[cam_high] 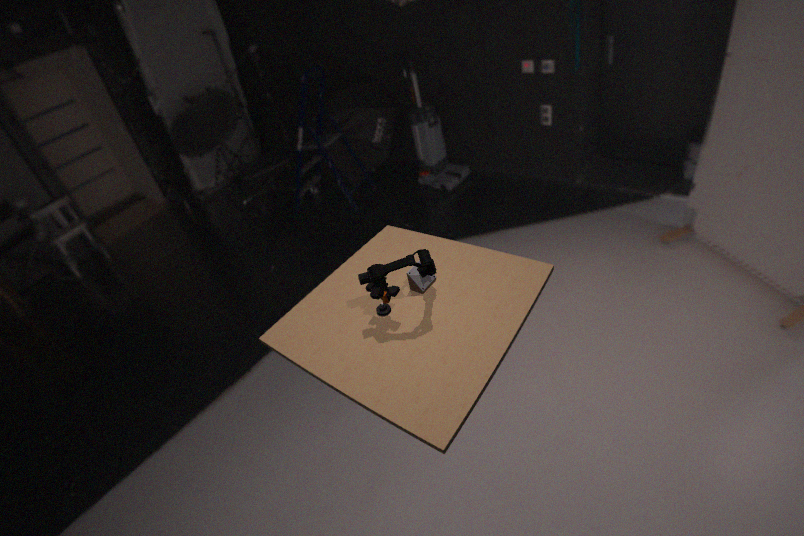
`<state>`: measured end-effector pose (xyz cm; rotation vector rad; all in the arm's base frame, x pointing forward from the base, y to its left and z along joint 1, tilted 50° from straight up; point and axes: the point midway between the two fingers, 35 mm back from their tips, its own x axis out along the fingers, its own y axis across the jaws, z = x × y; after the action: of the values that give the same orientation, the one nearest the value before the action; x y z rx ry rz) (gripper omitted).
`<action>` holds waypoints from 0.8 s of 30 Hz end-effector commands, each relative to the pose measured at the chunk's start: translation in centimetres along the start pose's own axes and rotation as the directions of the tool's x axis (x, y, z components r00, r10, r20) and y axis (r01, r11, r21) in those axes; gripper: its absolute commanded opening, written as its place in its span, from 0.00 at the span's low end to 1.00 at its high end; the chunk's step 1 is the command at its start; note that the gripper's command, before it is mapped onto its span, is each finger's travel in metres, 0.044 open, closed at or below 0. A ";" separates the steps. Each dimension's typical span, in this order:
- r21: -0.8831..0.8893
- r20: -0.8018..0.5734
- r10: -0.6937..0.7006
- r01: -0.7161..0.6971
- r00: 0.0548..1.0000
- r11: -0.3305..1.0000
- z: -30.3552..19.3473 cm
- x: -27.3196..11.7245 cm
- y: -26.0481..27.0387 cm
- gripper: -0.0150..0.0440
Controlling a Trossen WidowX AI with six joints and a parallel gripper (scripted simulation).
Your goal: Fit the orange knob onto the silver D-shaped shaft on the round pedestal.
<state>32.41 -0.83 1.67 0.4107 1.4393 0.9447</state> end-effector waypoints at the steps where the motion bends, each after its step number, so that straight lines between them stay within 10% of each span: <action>1: -0.009 0.006 -0.011 0.011 1.000 1.000 0.0 0.1 -1.3 0.25; 24: -0.002 0.009 -0.011 0.011 1.000 1.000 -0.7 3.7 -4.5 0.25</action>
<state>32.87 -1.53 -3.63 0.3890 1.4267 0.9374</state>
